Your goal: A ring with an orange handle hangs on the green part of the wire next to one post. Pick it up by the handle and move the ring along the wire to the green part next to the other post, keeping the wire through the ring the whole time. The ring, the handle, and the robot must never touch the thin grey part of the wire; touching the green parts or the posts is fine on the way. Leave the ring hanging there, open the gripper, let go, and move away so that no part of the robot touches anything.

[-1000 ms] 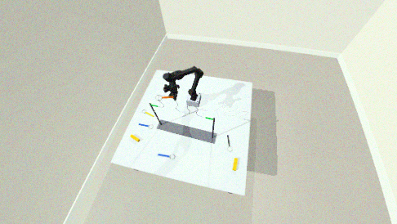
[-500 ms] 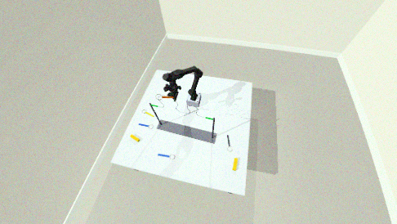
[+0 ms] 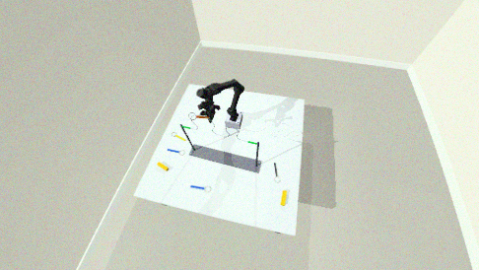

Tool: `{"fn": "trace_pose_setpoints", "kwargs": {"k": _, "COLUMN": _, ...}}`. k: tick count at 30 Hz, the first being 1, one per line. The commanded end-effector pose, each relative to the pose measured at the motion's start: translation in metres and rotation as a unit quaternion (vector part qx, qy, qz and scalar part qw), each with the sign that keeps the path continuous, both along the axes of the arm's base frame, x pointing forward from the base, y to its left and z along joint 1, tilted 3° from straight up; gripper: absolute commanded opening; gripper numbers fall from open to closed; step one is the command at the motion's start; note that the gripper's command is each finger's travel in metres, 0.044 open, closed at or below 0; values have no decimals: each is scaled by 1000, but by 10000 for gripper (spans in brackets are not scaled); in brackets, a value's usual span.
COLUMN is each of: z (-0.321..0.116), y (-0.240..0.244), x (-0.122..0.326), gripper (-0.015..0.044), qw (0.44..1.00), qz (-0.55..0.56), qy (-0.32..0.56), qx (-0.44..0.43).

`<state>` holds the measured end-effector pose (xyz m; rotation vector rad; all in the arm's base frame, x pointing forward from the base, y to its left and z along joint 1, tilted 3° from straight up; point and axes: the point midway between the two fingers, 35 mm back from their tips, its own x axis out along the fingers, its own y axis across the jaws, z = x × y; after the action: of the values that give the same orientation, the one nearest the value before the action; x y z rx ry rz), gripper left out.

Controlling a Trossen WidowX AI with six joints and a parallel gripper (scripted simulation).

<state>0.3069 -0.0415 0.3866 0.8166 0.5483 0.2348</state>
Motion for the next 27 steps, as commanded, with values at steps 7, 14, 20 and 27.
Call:
{"fn": "trace_pose_setpoints", "kwargs": {"k": 7, "z": -1, "y": -3, "x": 0, "gripper": -150, "qw": 998, "qz": -3, "qy": -5, "qx": -68}}
{"fn": "trace_pose_setpoints", "kwargs": {"k": 14, "z": -3, "y": -5, "x": 0, "gripper": -150, "qw": 994, "qz": -6, "qy": -7, "qx": -112}}
{"fn": "trace_pose_setpoints", "kwargs": {"k": 20, "z": -4, "y": -7, "x": 1, "gripper": -150, "qw": 989, "qz": -9, "qy": -8, "qx": -151}}
{"fn": "trace_pose_setpoints", "kwargs": {"k": 27, "z": -6, "y": -9, "x": 1, "gripper": -150, "qw": 981, "qz": -12, "qy": -11, "qx": -195}}
